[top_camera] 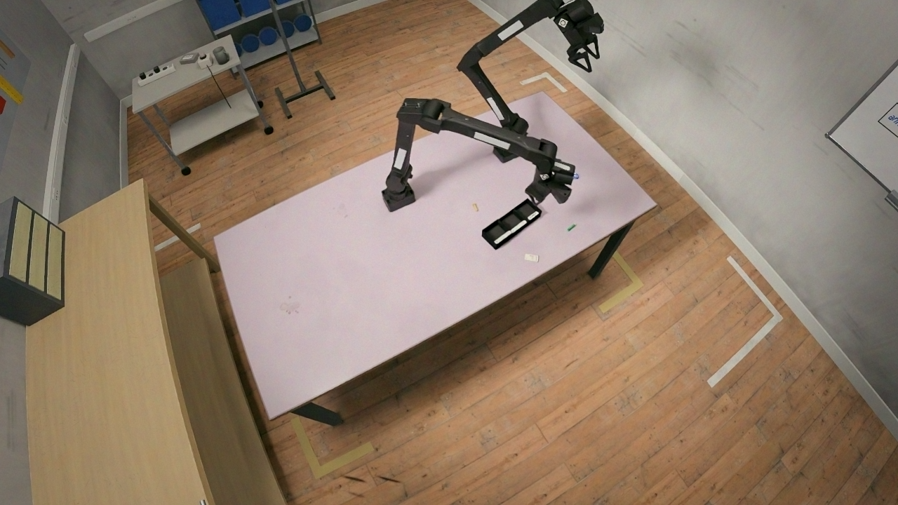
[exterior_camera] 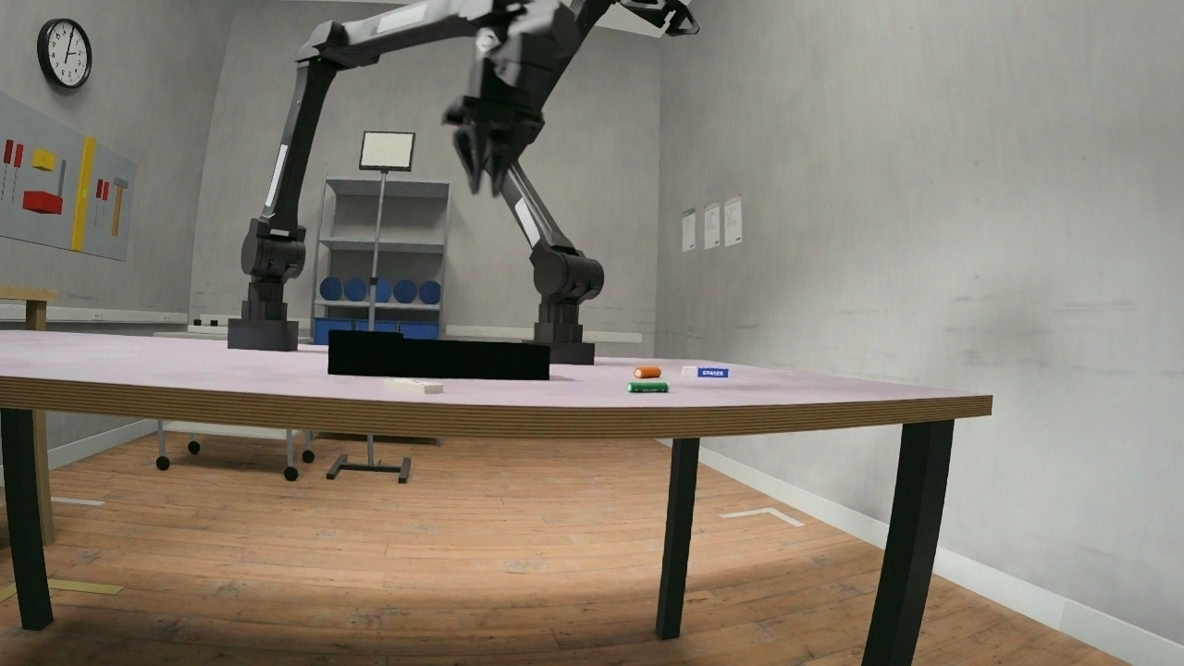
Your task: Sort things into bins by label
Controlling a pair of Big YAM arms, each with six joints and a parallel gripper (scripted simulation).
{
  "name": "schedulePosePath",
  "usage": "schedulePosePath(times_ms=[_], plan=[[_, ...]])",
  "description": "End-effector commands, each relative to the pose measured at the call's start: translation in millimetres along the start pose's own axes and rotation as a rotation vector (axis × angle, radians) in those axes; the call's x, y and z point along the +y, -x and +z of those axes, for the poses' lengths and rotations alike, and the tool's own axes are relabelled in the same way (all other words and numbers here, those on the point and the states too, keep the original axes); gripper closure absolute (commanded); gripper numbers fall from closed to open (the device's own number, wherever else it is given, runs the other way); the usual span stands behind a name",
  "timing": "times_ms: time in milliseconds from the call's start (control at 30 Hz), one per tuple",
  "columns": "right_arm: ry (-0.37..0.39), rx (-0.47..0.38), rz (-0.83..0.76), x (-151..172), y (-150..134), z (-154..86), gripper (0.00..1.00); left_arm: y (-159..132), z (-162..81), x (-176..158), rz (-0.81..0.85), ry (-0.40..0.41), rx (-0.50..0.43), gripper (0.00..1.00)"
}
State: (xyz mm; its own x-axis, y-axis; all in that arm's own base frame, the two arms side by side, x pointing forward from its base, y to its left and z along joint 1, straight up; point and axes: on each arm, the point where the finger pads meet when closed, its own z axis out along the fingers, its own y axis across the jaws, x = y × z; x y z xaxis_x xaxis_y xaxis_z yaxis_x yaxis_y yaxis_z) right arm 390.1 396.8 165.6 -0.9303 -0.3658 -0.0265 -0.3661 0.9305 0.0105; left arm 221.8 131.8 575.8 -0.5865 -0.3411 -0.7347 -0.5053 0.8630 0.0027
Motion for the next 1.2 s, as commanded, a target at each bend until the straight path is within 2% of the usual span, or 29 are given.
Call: schedulePosePath(times_ms=[0,100,133,267,600,667,700,867,1000,1133,1167], plan=[[0.008,-0.019,-0.157,33.9,28.3,14.1,0.77,10.0,-29.1,-3.6,0.002,-0.006,-0.062,0.0],[0.007,-0.017,-0.182,39.0,33.1,18.8,0.77,10.0,-29.1,-3.6,0.002,-0.006,-0.062,0.0],[0.002,-0.004,-0.249,43.3,36.3,23.6,0.77,10.0,-29.1,-3.6,0.002,-0.006,-0.062,0.0],[-0.004,0.01,-0.348,64.4,56.9,42.4,0.77,10.0,-29.1,-3.6,0.002,-0.006,-0.062,0.0],[0.002,-0.002,-0.587,111.7,98.4,89.3,0.77,10.0,-29.1,-3.6,0.002,-0.006,-0.062,0.0],[0.002,-0.002,-0.587,111.7,98.4,89.3,0.77,10.0,-29.1,-3.6,0.002,-0.006,-0.062,0.0],[0.003,-0.007,-0.65,116.6,103.1,93.9,0.77,10.0,-29.1,-3.6,0.002,-0.006,-0.062,0.0],[0.003,-0.006,-0.77,143.2,127.9,117.6,0.77,10.0,-29.1,-3.6,0.002,-0.006,-0.062,0.0],[0.006,-0.024,-0.865,145.0,130.0,118.1,0.77,10.0,-29.1,-3.6,0.002,-0.006,-0.062,0.0],[0.003,-0.004,-0.965,135.1,133.5,116.4,0.77,10.0,-29.1,-3.6,0.002,-0.006,-0.062,0.0],[0.001,-0.003,-0.991,135.3,135.0,103.6,0.77,10.0,-29.1,-3.6,0.002,-0.006,-0.062,0.0]])
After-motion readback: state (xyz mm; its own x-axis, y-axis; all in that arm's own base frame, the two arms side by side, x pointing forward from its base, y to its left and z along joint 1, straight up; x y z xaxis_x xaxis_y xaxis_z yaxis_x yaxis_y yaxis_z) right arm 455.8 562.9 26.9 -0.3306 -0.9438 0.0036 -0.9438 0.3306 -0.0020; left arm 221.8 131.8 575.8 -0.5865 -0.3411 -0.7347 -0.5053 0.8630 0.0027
